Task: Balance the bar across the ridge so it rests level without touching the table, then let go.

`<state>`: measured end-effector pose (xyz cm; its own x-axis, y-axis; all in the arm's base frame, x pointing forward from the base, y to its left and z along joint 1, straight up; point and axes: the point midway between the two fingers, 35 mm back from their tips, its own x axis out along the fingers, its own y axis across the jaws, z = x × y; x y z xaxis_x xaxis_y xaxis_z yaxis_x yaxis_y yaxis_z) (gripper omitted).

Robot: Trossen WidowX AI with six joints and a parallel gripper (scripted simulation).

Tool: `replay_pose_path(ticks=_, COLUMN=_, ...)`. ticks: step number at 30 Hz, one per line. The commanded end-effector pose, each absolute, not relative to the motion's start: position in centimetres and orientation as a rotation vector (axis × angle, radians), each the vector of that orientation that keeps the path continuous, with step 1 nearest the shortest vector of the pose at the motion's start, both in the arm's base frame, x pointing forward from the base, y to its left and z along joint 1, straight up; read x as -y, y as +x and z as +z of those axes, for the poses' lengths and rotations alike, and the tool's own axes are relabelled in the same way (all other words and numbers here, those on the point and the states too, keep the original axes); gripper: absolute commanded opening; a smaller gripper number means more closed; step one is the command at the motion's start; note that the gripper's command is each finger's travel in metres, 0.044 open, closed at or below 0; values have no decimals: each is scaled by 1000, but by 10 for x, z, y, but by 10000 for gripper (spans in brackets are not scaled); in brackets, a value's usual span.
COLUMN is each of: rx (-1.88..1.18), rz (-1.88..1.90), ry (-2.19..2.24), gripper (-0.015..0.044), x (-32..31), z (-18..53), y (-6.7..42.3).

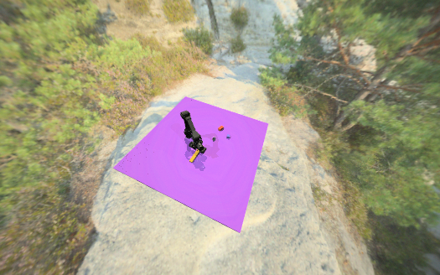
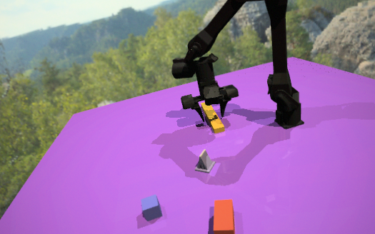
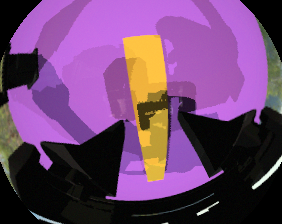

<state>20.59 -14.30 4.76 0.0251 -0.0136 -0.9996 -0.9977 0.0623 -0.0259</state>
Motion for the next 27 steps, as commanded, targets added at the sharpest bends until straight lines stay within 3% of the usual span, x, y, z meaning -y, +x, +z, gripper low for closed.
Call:
replay_pose_path(ticks=1, rx=-1229, rz=1138, ry=-1184, gripper=289, x=143, z=48, y=206)
replay_pose_path(ticks=7, rx=-1229, rz=1138, ry=-1184, gripper=131, x=143, z=48, y=206)
replay_pose_path(ticks=14, rx=-1229, rz=1138, ry=-1184, gripper=85, x=143, z=48, y=206)
replay_pose_path(ticks=17, rx=-1229, rz=1138, ry=-1185, gripper=6, x=143, z=51, y=206)
replay_pose_path(ticks=27, rx=-1229, rz=1139, ry=-1186, gripper=0, x=145, z=76, y=208)
